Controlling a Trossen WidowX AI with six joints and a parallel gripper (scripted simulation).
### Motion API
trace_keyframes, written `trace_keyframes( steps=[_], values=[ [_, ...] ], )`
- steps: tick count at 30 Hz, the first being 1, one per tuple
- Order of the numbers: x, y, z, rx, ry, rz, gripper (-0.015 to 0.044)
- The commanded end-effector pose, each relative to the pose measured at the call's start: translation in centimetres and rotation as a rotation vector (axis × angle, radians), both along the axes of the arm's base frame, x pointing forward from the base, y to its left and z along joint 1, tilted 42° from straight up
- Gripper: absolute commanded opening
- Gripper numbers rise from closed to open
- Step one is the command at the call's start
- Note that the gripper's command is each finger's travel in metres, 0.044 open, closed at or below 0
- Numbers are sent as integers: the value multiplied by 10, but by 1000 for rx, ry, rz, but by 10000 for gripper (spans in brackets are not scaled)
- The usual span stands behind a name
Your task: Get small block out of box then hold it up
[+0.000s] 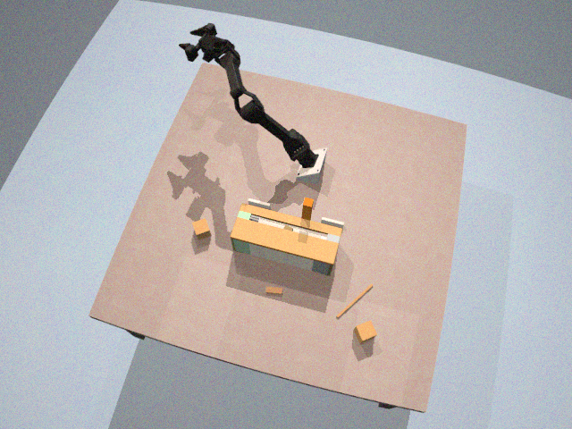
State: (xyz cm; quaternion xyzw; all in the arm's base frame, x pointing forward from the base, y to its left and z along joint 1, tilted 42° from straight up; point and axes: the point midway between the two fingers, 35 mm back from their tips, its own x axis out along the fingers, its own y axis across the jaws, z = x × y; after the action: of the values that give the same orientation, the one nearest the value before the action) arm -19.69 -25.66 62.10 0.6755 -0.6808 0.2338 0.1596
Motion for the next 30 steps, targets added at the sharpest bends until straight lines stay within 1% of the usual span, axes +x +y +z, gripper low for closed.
trace_keyframes(
  steps=[1,5,11,16,22,30],
  values=[
    [0,-1,0,0,-4,4,400],
    [9,-17,-4,7,-101,92,400],
    [44,-65,-18,54,-384,344,400],
    [81,-100,-32,120,-610,532,400],
    [138,-136,-51,238,-886,739,400],
    [236,-169,-85,470,-1268,967,400]
  ],
)
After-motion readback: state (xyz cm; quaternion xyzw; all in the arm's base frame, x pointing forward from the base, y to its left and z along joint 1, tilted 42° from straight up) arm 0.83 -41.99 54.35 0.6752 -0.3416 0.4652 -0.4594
